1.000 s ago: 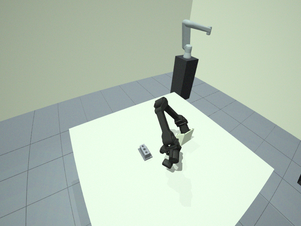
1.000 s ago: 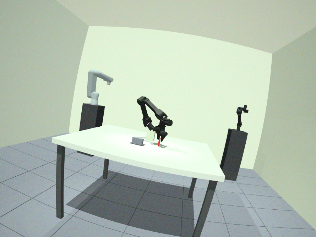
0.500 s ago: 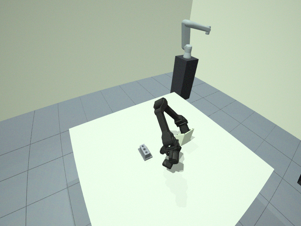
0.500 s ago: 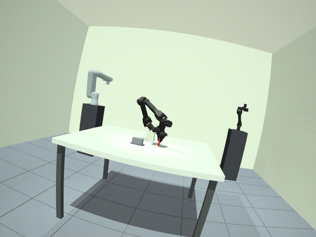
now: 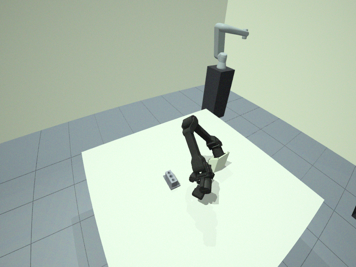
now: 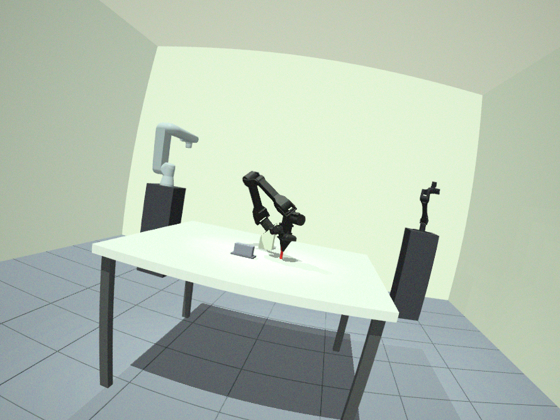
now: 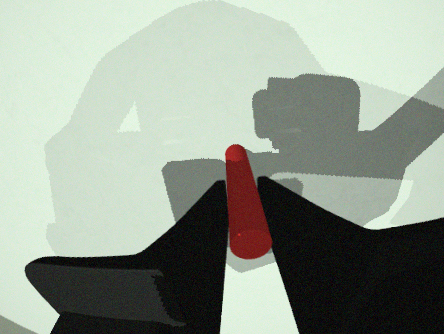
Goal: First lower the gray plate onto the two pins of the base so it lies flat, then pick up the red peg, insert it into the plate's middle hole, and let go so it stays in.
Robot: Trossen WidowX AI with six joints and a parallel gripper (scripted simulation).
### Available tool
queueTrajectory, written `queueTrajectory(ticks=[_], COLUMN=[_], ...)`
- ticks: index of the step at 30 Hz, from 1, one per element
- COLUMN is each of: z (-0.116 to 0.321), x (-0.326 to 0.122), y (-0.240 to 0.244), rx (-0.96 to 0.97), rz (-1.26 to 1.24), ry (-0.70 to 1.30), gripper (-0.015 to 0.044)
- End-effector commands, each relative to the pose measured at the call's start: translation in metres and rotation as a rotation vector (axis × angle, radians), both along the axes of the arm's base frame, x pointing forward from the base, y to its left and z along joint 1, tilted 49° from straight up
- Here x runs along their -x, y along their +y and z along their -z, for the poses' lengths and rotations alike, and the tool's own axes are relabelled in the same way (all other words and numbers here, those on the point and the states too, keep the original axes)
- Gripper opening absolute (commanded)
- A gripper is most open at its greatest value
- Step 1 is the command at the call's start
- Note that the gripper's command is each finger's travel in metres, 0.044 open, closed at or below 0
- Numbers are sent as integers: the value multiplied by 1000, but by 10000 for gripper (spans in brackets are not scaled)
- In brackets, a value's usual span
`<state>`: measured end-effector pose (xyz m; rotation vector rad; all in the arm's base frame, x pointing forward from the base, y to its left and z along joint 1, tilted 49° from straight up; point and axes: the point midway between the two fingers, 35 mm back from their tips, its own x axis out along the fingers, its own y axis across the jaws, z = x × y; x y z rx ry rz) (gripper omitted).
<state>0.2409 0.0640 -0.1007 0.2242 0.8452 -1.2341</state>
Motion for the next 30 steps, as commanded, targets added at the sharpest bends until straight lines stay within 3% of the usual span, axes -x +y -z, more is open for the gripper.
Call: queueTrajectory(ticks=[1,30], z=[0,-38], x=[1,1], y=[-1,48], rx=[4,-4], rz=[-5,-6], ry=[5,7], gripper=[0,0])
